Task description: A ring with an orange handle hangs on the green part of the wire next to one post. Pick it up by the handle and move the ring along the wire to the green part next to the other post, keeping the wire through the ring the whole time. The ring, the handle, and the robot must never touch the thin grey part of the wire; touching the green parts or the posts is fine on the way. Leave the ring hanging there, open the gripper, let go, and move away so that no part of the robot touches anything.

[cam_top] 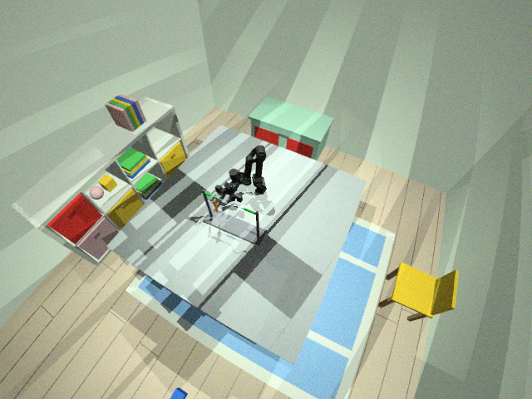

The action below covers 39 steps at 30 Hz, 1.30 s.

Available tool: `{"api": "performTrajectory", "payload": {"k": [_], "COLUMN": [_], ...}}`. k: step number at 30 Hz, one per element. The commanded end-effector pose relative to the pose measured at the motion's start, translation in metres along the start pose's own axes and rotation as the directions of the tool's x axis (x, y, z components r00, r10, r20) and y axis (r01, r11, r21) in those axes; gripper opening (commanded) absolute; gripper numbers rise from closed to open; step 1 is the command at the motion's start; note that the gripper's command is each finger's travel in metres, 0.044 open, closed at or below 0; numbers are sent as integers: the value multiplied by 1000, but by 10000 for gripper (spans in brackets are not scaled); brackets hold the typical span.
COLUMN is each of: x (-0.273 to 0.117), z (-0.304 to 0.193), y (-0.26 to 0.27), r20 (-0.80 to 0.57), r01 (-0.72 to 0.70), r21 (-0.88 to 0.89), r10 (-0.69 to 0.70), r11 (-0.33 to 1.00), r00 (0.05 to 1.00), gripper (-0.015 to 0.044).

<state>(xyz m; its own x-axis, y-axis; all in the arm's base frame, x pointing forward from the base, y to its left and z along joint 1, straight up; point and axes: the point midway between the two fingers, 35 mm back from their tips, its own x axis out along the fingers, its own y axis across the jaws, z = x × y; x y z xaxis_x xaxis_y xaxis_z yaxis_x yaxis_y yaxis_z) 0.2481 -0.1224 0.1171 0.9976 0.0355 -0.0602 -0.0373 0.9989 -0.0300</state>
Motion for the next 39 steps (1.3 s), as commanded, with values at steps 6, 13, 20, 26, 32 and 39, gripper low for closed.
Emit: {"api": "performTrajectory", "payload": {"k": [6, 13, 20, 26, 32, 39], "x": [15, 24, 34, 43, 53, 64], "z": [16, 17, 18, 19, 20, 21], "y": [2, 0, -1, -2, -2, -1], "r20": [72, 73, 74, 75, 76, 77], "r01": [-28, -28, -28, -28, -28, -28], "r21": [14, 14, 14, 14, 14, 14], "r10": [27, 27, 27, 27, 27, 27], "r11": [1000, 1000, 1000, 1000, 1000, 1000], "r00": [997, 997, 997, 997, 997, 997], "gripper": [160, 160, 160, 160, 160, 160]}}
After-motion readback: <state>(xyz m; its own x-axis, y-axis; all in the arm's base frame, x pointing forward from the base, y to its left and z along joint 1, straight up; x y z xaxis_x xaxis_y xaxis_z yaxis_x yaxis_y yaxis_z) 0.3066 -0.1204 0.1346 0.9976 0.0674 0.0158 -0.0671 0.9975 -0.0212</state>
